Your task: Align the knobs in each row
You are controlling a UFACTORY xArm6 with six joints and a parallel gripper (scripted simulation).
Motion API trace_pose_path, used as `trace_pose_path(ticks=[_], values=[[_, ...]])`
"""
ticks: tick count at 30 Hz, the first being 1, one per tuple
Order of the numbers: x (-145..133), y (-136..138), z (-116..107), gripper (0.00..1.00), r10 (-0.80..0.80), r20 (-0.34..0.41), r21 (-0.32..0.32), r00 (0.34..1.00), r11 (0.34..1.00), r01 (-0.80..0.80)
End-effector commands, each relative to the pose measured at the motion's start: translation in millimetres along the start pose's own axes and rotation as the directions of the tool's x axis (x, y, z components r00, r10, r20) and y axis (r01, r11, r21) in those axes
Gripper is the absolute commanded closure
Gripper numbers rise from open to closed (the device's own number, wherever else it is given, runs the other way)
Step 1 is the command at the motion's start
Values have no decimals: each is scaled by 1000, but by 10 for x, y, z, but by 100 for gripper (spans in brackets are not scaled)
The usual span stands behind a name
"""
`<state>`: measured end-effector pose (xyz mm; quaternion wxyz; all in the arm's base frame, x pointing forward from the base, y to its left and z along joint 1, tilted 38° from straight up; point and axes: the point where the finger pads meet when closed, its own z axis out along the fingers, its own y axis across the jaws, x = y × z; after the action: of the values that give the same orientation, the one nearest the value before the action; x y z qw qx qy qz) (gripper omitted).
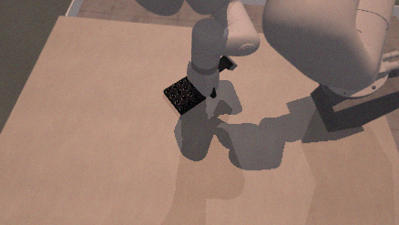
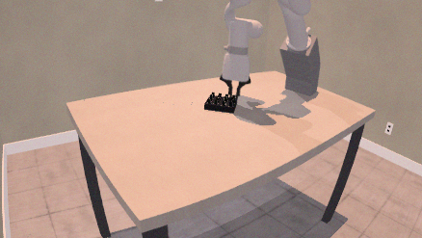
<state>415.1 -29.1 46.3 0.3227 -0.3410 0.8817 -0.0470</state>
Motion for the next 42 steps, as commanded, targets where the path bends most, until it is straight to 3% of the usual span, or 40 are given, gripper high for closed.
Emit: trace_pose_path(ticks=[1,23,35,42], values=[[-3,-5,-3,81,0,1,1,1000,1000,0],[-3,-5,-20,81,0,1,1,1000,1000,0],[-4,-5,-303,81,0,1,1,1000,1000,0],[-3,-5,-358,81,0,1,1,1000,1000,0]])
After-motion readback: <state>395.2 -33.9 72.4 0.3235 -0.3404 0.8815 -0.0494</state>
